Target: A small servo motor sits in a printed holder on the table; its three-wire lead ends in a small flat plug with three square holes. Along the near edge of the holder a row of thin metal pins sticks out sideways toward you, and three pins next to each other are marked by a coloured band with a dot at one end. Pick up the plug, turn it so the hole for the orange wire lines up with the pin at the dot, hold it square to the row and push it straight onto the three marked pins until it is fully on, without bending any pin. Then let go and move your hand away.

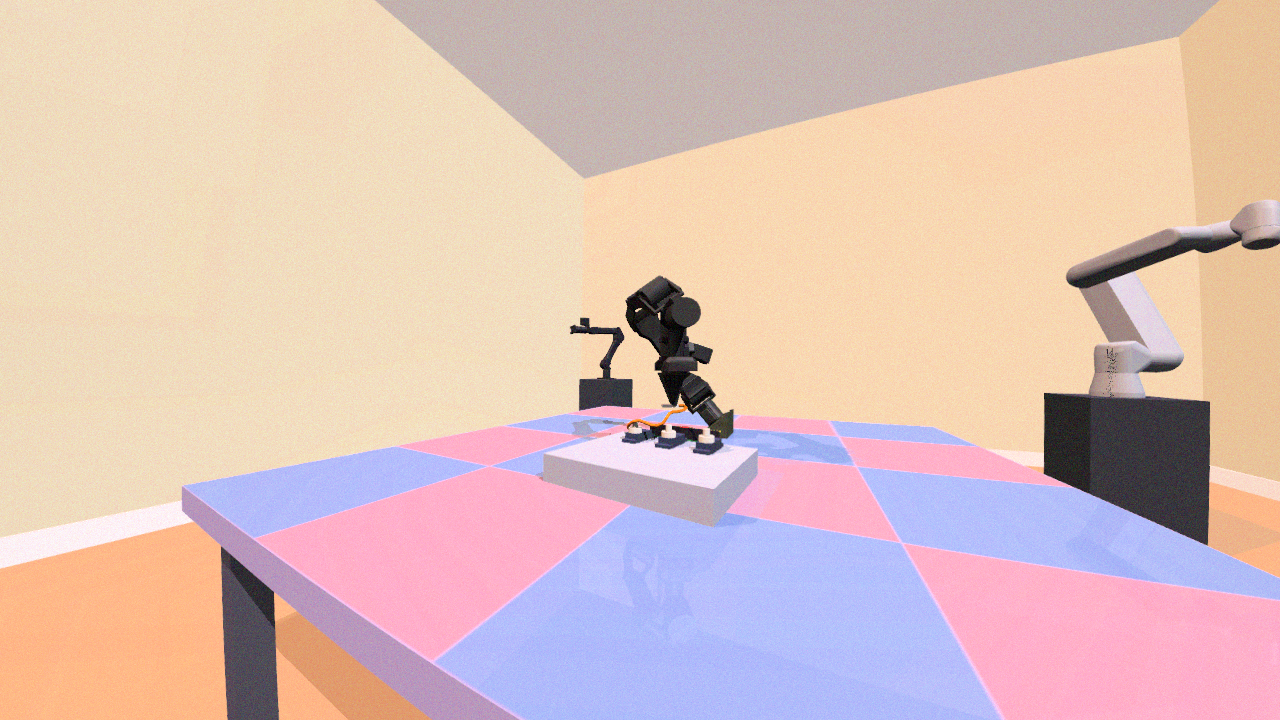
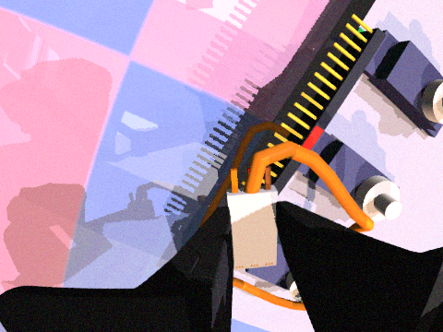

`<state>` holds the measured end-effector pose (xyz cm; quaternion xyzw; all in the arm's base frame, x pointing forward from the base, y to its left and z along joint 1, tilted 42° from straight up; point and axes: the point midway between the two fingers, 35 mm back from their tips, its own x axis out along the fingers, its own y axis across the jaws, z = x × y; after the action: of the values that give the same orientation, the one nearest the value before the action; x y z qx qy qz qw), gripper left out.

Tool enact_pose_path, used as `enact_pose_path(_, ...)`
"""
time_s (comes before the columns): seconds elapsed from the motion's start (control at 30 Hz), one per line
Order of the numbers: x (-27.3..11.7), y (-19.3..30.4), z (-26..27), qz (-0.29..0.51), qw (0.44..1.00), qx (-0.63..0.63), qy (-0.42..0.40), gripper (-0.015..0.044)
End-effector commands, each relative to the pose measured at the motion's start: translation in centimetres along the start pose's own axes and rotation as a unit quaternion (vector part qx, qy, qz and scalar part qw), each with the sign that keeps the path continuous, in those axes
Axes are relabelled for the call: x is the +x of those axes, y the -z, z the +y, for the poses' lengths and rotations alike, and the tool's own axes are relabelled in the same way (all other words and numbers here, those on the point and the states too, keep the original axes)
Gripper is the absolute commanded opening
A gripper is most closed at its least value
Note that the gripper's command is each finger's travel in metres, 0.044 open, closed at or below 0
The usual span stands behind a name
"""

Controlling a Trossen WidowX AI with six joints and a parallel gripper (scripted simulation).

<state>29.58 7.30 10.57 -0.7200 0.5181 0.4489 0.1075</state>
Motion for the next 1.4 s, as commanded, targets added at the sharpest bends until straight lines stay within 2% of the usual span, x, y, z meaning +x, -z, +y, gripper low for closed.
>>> enact_pose_path(0.0, 0.0, -1.4, 0.3, -0.003, 0.997, -0.081, 0.001, 0.0000)
enact_pose_path(0.37, 0.3, -4.1, 1.4, -0.002, 0.964, -0.267, -0.002, 0.0000)
enact_pose_path(0.73, 0.6, -6.5, 2.7, 0.000, 0.897, -0.441, -0.006, 0.0000)
enact_pose_path(0.9, 1.1, -6.6, 2.8, 0.000, 0.892, -0.451, -0.006, 0.0000)
enact_pose_path(1.2, 4.6, -6.6, 2.9, 0.001, 0.892, -0.451, -0.006, 0.0000)
enact_pose_path(1.37, 4.6, -6.5, 2.7, 0.001, 0.892, -0.451, -0.006, 0.0000)
